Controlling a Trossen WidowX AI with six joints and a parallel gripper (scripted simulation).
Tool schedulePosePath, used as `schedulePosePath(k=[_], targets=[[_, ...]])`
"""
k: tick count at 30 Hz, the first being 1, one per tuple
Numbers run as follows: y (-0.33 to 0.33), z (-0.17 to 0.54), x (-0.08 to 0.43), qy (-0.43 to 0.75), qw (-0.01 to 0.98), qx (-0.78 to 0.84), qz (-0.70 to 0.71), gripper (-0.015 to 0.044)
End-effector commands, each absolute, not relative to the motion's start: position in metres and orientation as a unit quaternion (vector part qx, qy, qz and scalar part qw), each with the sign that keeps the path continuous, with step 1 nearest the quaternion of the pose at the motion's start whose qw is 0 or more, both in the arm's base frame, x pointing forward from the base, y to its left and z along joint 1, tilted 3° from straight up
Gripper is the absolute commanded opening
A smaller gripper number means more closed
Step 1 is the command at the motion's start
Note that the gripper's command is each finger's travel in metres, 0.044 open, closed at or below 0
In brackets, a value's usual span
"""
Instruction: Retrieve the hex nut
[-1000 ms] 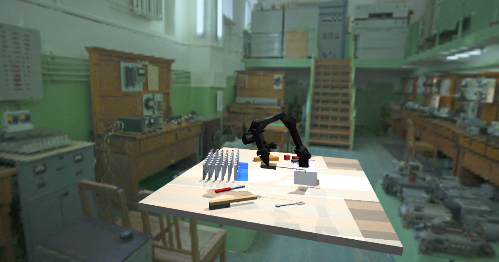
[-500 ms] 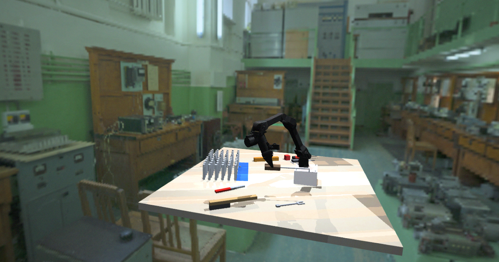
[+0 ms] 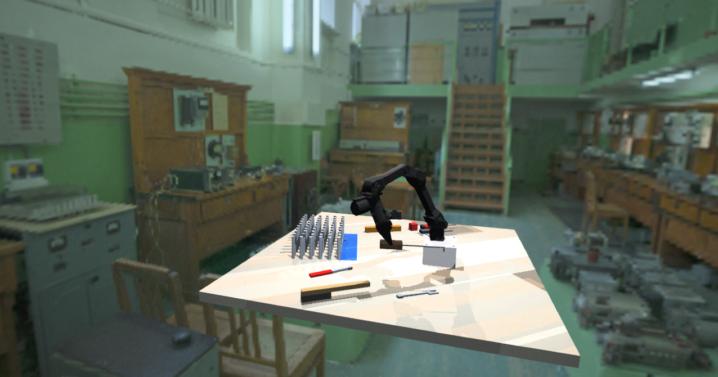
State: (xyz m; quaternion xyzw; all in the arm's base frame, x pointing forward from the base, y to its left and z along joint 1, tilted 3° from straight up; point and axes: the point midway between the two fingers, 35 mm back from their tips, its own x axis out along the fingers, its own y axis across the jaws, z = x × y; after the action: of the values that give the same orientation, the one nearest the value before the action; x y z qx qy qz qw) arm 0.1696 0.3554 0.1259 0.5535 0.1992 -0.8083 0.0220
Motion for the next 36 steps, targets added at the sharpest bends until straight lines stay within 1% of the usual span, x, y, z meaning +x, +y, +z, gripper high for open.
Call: schedulePosePath(k=[1,36], targets=[[0.356,0.118,0.169,0.199,0.023,0.549,-0.811,0.0],[0.361,0.077,0.174,0.199,0.023,0.549,-0.811,0.0]])
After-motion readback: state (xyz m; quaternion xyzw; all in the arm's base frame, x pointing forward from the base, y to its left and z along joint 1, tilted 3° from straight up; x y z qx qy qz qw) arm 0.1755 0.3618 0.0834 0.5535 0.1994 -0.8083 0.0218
